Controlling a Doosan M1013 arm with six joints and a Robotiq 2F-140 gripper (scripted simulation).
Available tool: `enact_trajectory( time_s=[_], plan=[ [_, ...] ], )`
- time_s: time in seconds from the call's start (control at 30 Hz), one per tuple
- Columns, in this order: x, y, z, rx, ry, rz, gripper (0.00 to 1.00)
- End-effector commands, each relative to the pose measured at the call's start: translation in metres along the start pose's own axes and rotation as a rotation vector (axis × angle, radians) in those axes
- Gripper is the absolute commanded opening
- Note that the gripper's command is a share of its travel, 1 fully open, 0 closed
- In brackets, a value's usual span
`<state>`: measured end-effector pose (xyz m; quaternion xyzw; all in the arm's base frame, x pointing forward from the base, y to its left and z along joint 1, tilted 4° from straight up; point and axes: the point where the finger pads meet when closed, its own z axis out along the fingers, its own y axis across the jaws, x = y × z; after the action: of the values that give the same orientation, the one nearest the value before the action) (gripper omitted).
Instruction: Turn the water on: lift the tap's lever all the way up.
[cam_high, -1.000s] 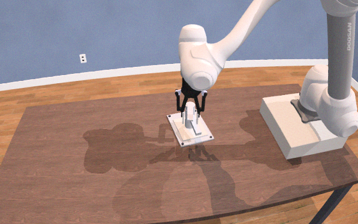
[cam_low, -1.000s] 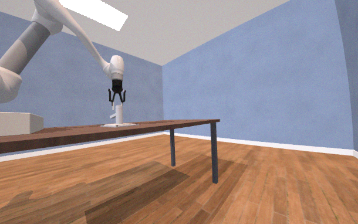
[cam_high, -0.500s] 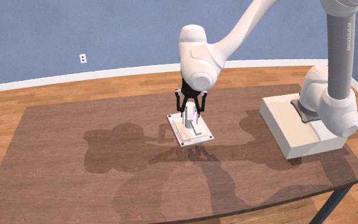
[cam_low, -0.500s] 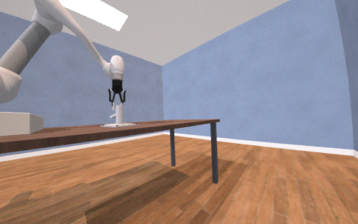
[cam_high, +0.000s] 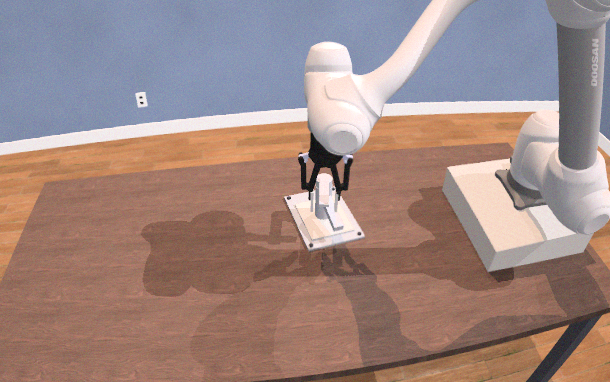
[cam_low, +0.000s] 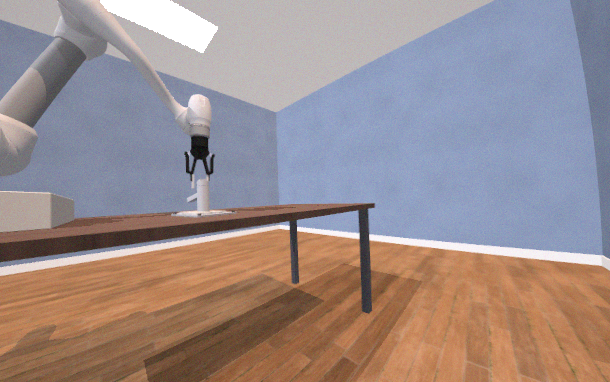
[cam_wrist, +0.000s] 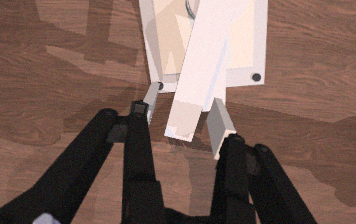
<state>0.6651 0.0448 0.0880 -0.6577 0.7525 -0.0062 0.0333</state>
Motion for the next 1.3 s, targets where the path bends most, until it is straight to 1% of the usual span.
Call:
enact_trajectory(
  time_s=[0.0, 0.4, 0.43, 1.27],
  plan=[
    [0.0, 0.0, -0.0001, 0.0, 0.0, 0.0, 0.37],
    [0.0, 0.0, -0.0001, 0.0, 0.0, 0.0, 0.37],
    [0.0, 0.0, -0.0001, 0.0, 0.0, 0.0, 0.0],
    [0.0, 0.0, -0.0001, 0.0, 0.0, 0.0, 0.0]
  ],
)
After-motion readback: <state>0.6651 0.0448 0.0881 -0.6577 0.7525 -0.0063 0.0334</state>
